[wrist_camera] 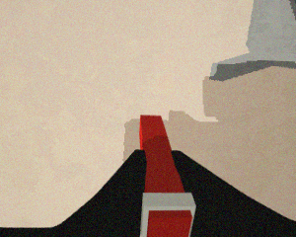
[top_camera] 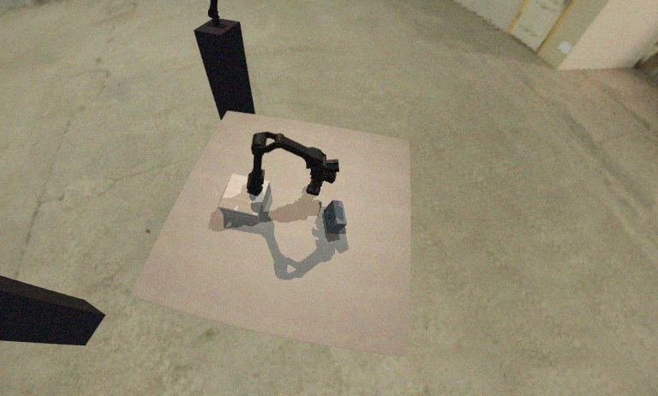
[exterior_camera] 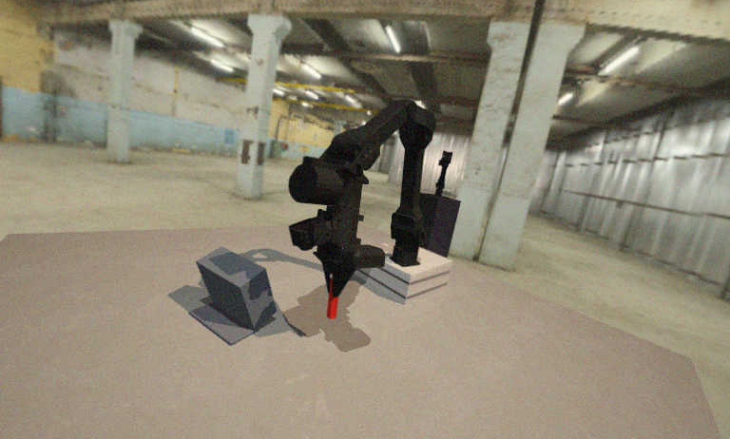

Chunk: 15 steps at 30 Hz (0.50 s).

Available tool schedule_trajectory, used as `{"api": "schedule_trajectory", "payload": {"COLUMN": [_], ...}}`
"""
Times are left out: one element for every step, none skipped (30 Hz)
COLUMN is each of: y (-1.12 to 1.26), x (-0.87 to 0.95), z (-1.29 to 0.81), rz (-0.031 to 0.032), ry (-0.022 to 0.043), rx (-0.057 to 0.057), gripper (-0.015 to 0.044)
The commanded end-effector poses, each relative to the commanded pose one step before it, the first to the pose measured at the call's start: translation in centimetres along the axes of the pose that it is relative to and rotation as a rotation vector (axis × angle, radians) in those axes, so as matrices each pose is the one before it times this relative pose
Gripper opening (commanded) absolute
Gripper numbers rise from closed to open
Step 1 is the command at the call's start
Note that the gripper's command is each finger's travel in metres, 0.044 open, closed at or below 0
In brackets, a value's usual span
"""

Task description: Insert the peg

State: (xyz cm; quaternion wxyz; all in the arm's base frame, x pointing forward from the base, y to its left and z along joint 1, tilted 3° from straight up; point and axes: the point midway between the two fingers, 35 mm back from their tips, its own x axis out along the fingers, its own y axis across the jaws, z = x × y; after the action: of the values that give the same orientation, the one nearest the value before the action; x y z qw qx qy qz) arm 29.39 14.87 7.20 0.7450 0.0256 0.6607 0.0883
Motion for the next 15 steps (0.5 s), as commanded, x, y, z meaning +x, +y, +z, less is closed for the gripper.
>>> {"api": "schedule_trajectory", "payload": {"y": [-0.336,-0.094,-0.094,-0.094,-0.095,-0.095,-0.096,-0.096,-0.097,-0.097,-0.097,-0.098,-0.098,-0.099,-0.099], "x": [0.239,0.035,0.034,0.033,0.032,0.031,0.030,0.029,0.029,0.028,0.027,0.026,0.025,0.024,0.023], "z": [0.038,0.051,0.050,0.050,0.049,0.049,0.048,0.048,0.047,0.047,0.047,0.046,0.046,0.045,0.045], "rz": [0.01957,0.00437,0.00436,0.00434,0.00432,0.00430,0.00428,0.00426,0.00423,0.00421,0.00419,0.00417,0.00415,0.00412,0.00410], "ry": [-0.00424,-0.00228,-0.00232,-0.00236,-0.00241,-0.00245,-0.00249,-0.00253,-0.00258,-0.00262,-0.00266,-0.00270,-0.00274,-0.00278,-0.00282], "rx": [-0.0046,-0.0003,-0.0004,-0.0004,-0.0004,-0.0004,-0.0004,-0.0004,-0.0005,-0.0005,-0.0005,-0.0005,-0.0005,-0.0006,-0.0006], "gripper": [0.0000,0.0000,0.0000,0.0000,0.0000,0.0000,0.0000,0.0000,0.0000,0.0000,0.0000,0.0000,0.0000,0.0000,0.0000]}}
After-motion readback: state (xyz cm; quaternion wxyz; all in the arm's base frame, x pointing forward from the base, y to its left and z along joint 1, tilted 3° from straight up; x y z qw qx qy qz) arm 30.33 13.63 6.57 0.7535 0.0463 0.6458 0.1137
